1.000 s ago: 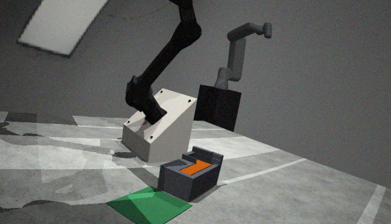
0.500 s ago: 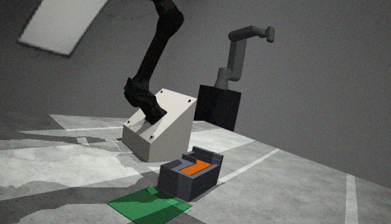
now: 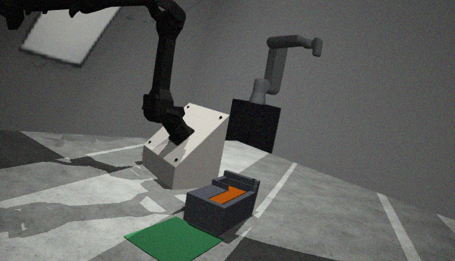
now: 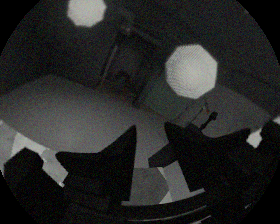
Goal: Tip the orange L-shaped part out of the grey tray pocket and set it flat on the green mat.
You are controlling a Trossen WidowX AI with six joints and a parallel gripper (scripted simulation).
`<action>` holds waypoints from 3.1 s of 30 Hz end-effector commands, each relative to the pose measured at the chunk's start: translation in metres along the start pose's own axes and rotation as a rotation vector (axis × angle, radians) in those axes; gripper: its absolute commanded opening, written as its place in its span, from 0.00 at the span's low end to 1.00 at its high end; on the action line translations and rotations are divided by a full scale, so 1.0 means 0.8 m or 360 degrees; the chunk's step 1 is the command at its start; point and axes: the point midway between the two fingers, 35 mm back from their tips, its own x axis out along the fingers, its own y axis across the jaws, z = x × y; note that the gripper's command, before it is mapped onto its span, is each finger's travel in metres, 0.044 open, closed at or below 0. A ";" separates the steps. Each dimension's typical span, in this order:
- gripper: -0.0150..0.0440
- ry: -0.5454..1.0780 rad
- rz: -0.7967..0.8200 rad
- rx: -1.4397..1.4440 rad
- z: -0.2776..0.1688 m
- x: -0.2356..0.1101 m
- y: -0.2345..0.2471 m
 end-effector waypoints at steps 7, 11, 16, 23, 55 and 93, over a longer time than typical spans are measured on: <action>0.56 0.0227 0.0648 0.0160 -0.045 0.001 0.169; 0.56 0.0329 0.0899 0.0141 -0.060 -0.021 0.236; 0.56 0.0527 0.1336 0.0183 -0.076 -0.095 0.352; 0.56 0.0680 0.1905 0.0020 -0.085 -0.238 0.460; 0.56 0.0460 0.2436 -0.1993 -0.257 -0.713 0.362; 0.56 0.0457 0.2427 -0.1994 -0.360 -0.693 0.433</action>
